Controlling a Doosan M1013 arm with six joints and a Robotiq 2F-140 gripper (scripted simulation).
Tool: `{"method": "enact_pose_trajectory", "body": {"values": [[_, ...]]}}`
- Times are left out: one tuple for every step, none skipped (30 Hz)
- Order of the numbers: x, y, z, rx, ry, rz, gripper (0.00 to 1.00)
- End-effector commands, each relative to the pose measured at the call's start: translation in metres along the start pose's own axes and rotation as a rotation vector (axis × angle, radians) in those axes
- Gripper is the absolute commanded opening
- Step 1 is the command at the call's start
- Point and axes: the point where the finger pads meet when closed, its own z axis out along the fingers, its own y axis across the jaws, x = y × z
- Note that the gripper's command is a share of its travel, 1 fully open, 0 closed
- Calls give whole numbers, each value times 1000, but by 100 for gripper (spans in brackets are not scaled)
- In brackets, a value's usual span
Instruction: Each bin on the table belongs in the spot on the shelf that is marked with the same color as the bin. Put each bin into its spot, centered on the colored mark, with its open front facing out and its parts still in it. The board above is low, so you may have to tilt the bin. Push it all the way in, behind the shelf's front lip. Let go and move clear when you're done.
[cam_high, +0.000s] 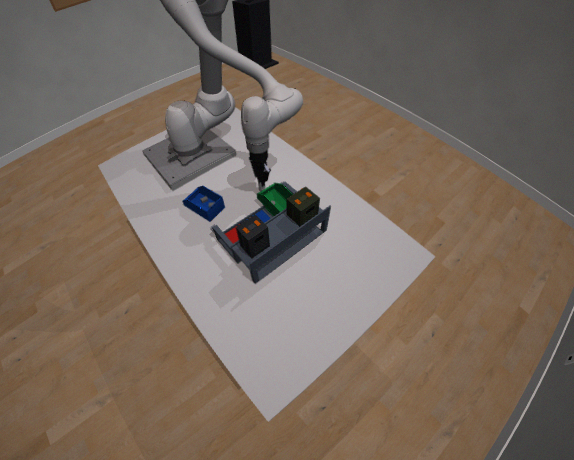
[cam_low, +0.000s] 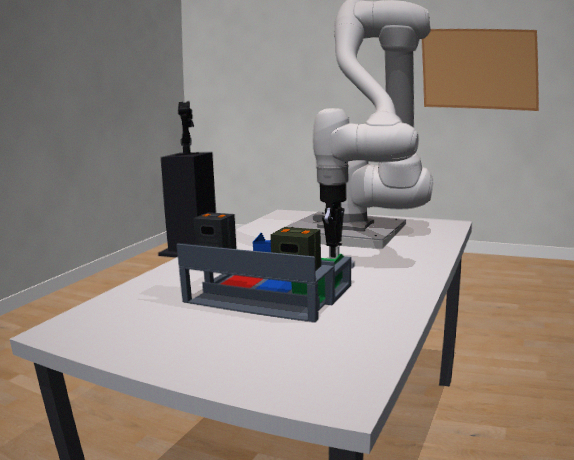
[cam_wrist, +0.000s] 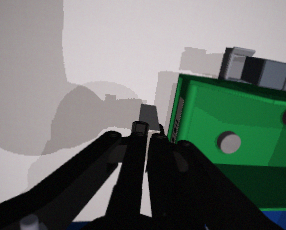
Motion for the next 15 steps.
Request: {"method": "enact_pose_trajectory", "body": {"values": [[0,2,0,0,0,0,10],[0,3,0,0,0,0,10],[0,4,0,0,0,0,10],[0,5,0,0,0,0,10],[0,6,0,0,0,0,10],[0,7,0,0,0,0,10],[0,8,0,0,0,0,10],[0,9,0,0,0,0,10],[0,10,0,0,0,0,10],[0,11,0,0,0,0,10],[0,11,0,0,0,0,10],[0,11,0,0,0,0,10],[0,12,0,0,0,0,10],[0,12,0,0,0,0,10],[0,13,0,0,0,0,10]]}}
